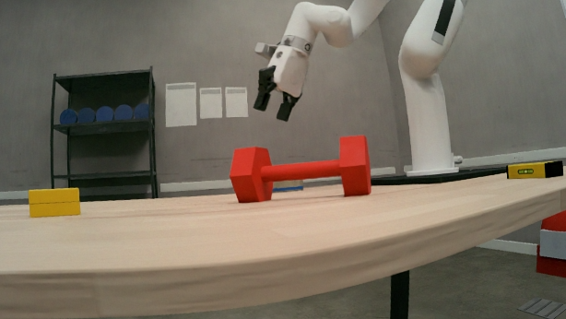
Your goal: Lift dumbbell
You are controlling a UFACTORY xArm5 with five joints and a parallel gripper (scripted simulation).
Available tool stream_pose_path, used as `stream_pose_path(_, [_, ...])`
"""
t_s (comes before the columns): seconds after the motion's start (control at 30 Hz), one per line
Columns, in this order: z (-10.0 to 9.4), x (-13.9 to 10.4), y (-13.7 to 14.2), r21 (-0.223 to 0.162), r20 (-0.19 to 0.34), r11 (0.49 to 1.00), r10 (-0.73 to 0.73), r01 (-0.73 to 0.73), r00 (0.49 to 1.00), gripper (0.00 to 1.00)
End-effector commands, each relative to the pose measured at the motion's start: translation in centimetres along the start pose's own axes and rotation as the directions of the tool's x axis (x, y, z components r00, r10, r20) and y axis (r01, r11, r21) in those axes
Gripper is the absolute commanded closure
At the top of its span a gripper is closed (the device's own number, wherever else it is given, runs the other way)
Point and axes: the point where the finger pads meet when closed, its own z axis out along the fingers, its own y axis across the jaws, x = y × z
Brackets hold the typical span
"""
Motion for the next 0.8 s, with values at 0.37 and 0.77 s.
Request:
stream_pose_path(0.37, [1.0, -6.2, -9.7, 0.022, 0.200, 0.996, -0.092, 0.089, 0.976, 0.00])
stream_pose_path(0.77, [0.8, -11.7, -14.5, 0.002, 0.308, 0.986, -0.157, 0.164, 0.938, 0.00])
